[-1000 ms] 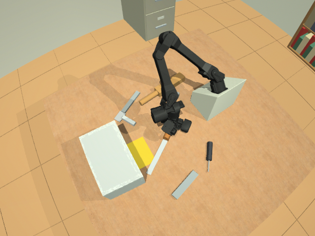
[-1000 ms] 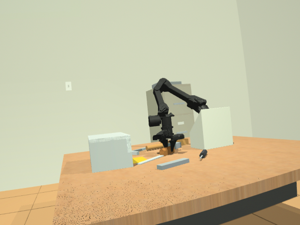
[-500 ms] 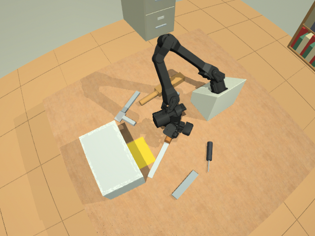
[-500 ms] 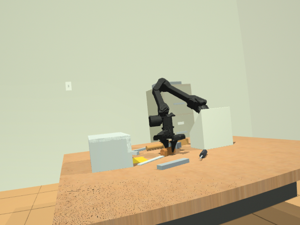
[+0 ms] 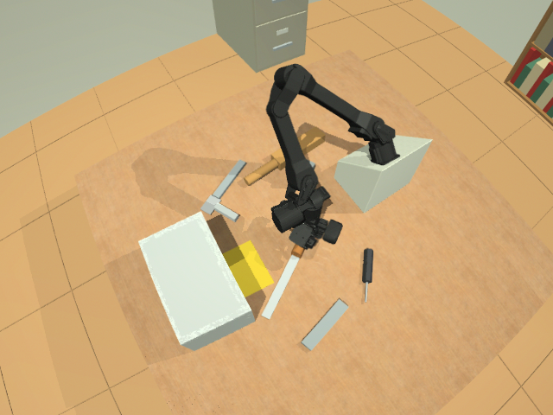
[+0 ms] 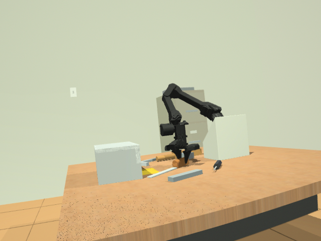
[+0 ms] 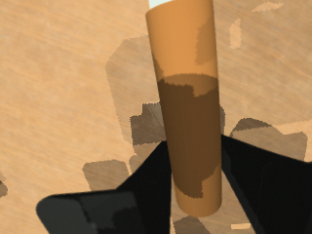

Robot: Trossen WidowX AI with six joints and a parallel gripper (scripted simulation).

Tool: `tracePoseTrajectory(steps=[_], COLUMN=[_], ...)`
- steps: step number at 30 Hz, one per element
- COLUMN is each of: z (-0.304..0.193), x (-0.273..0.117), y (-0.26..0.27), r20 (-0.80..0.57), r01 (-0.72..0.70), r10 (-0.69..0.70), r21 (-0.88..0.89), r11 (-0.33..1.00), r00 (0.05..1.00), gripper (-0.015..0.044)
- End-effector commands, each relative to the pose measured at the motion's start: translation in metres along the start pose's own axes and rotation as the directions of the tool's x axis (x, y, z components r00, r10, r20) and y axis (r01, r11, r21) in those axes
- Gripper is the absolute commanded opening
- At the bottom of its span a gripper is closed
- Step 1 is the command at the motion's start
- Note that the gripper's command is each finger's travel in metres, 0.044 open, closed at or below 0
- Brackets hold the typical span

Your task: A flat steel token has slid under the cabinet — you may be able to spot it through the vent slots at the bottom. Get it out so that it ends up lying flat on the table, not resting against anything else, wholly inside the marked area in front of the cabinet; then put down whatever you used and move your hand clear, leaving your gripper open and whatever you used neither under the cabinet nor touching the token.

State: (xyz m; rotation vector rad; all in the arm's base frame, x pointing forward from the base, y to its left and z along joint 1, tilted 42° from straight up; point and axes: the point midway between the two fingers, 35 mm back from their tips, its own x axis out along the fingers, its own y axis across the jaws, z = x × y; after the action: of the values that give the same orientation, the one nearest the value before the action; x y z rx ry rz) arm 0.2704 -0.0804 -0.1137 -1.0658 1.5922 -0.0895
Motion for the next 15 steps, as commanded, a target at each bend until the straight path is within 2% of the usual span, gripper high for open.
tracePoseTrajectory(steps=[1,15], z=[0.005,0.011], x=[-0.001,-0.001], y=[0.004,0.023], r20=[0.005,0.005], r01=[0.000,-0.001], r10=[0.000,0.001], r21=[0.002,0.002], r11=[1.000,1.000], r00=[1.000,1.000], gripper=[0.0000,0.0000])
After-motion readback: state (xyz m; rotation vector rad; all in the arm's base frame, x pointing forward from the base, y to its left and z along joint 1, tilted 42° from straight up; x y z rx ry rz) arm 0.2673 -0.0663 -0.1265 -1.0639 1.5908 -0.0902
